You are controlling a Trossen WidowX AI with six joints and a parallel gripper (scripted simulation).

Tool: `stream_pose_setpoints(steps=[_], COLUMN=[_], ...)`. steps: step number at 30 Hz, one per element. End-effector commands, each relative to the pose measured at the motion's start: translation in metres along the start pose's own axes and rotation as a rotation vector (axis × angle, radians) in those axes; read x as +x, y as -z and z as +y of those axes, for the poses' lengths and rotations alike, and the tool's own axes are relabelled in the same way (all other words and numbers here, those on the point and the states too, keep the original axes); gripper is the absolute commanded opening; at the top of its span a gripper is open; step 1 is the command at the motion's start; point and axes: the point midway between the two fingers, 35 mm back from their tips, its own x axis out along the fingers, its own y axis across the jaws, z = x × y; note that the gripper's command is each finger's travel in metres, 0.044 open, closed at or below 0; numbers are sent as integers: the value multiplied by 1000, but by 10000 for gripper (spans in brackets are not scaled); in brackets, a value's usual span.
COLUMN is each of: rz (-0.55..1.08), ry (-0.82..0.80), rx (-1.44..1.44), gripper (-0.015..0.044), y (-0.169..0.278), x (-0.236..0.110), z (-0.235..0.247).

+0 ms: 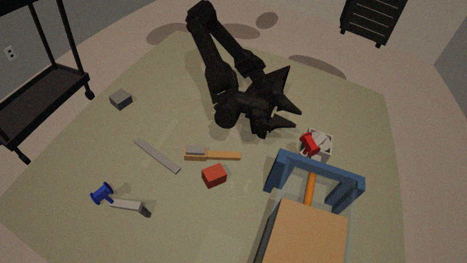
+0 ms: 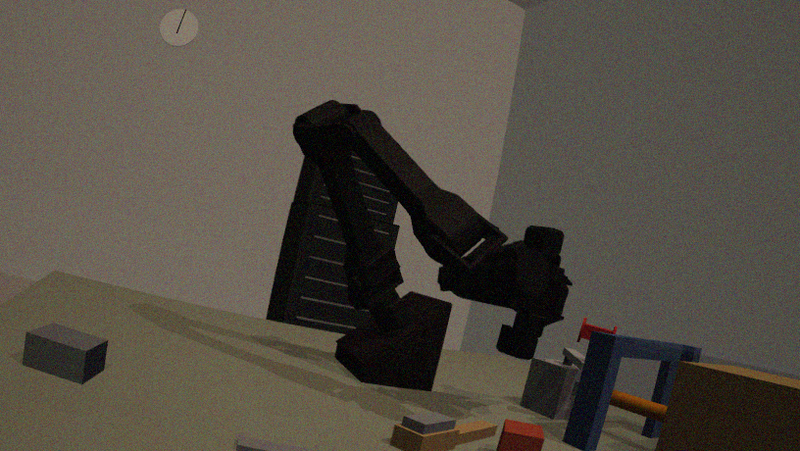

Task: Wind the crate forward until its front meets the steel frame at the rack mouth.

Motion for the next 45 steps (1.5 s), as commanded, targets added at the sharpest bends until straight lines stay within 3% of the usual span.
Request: stream_pose_setpoints(steps=[1, 19, 21, 27, 36, 45], rz=[-3, -6, 12, 116, 27, -359], ry=[-13, -14, 19, 356, 947, 1417], rx=[-3, -24, 8, 261, 478, 433], gripper=[240, 240, 292, 440, 440, 440], y=[3, 2, 0, -9, -3, 12], x=[0, 0, 4, 39, 85, 109], z=[33, 30, 30, 31, 34, 62])
